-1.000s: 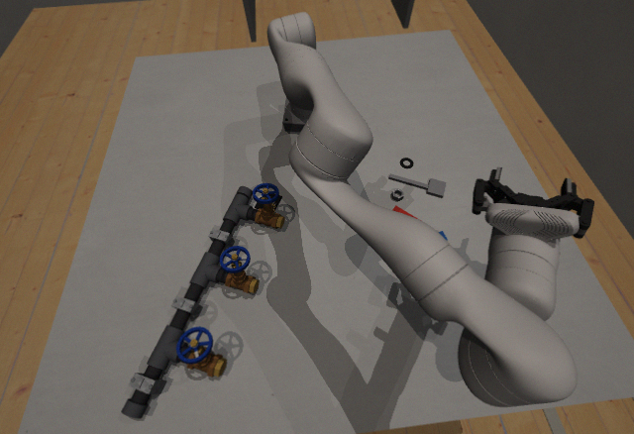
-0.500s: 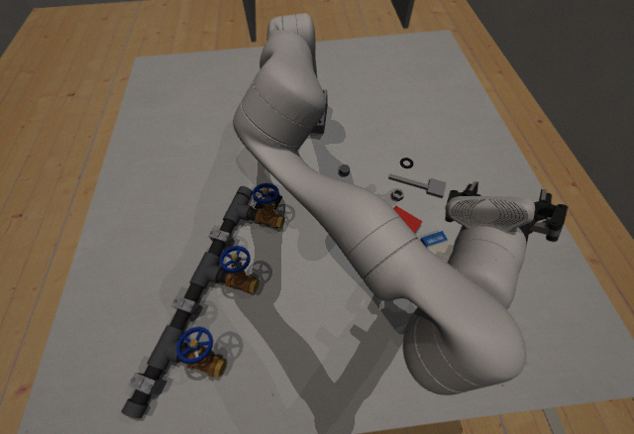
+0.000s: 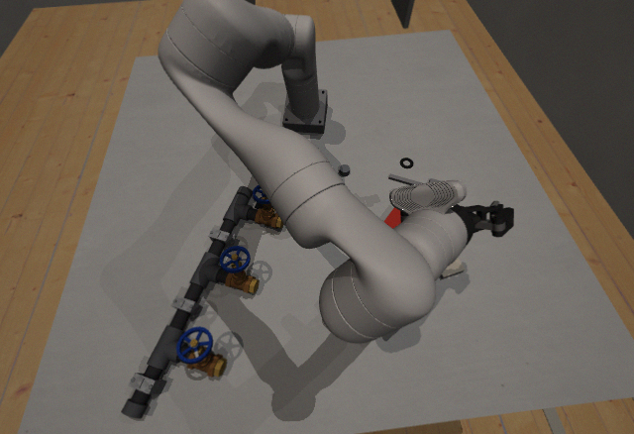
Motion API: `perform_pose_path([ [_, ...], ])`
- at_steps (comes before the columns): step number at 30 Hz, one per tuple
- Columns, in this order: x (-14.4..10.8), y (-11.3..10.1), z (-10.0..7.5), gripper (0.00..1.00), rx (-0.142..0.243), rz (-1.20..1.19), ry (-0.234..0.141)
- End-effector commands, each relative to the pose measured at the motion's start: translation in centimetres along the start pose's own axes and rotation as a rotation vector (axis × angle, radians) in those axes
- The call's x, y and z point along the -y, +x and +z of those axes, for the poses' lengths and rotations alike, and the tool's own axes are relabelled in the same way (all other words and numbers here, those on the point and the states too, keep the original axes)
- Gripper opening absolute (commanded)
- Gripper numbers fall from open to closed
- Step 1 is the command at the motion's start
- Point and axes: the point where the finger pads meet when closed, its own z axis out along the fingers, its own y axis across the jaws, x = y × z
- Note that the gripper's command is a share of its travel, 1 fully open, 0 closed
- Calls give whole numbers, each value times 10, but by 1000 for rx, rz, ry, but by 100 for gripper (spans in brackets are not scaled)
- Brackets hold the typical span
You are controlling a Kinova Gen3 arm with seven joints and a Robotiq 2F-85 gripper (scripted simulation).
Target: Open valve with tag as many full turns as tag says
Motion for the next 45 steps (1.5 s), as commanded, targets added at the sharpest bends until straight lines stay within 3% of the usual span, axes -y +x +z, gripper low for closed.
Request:
perform_pose_path([
  [1,21,-5,-10,100,91,-40,-12],
  [14,73,-13,-27,100,242,-104,32],
  [16,73,-13,-27,100,242,-104,32],
  [17,85,-14,-31,100,272,-116,45],
  [27,126,-16,-41,100,367,-152,95],
  [31,144,-15,-45,100,403,-165,119],
  [33,144,-15,-45,100,403,-165,119],
  [34,156,-15,-48,100,427,-174,137],
  [45,203,-9,-56,100,509,-203,209],
])
